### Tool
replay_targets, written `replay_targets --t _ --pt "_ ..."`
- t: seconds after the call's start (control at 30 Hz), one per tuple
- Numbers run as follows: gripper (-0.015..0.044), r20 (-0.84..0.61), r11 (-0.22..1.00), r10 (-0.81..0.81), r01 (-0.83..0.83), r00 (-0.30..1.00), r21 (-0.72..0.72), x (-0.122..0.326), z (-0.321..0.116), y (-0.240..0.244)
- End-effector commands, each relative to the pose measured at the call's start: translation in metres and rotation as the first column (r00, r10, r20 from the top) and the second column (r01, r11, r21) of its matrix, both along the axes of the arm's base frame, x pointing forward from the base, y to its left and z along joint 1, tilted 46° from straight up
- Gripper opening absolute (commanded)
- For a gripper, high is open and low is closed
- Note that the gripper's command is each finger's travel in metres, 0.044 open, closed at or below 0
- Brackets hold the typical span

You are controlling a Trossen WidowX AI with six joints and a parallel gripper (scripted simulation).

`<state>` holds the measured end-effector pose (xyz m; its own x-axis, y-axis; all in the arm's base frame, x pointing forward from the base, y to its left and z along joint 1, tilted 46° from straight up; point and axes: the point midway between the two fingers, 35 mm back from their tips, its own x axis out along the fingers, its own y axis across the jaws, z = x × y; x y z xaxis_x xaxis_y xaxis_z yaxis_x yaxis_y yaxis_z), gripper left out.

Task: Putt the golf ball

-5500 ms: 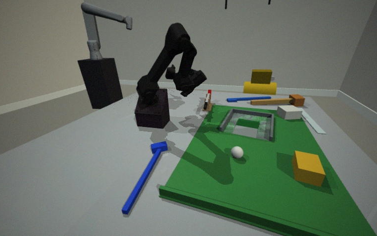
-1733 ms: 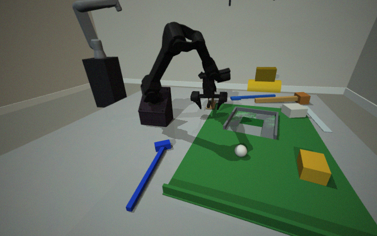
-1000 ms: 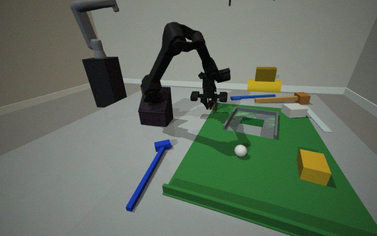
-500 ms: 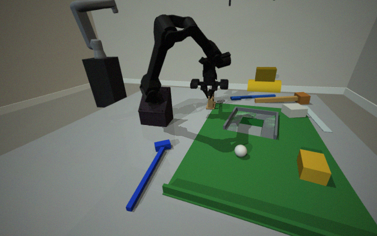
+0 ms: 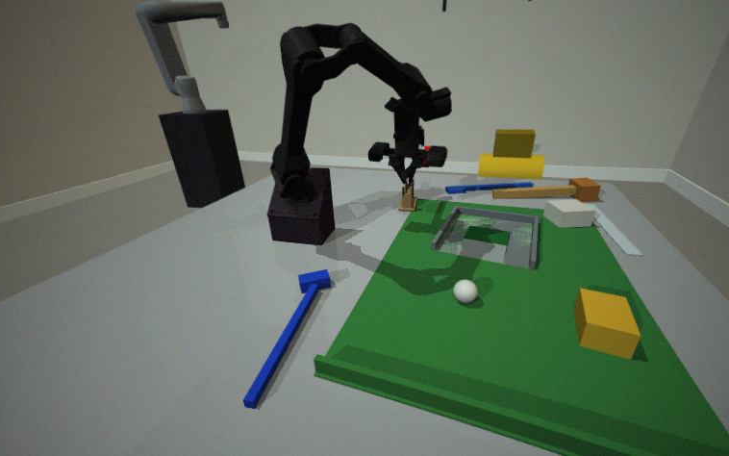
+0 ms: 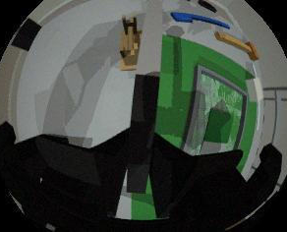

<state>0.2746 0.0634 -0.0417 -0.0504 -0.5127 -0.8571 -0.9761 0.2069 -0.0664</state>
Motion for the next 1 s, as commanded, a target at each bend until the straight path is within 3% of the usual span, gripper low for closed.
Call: replay_targets --t 0.0,0.47,0.97 --pt "0.0 0.09 0.995 -0.103 0.104 0.991 -0.002 0.007 0.025 -0.015" --pt "0.0 0.347 0.891 -0.43 0.453 0.834 0.017 0.008 0.096 -0.077" --pt "0.0 0.583 0.658 -0.654 0.743 0.482 0.124 -0.023 0.167 -0.143"
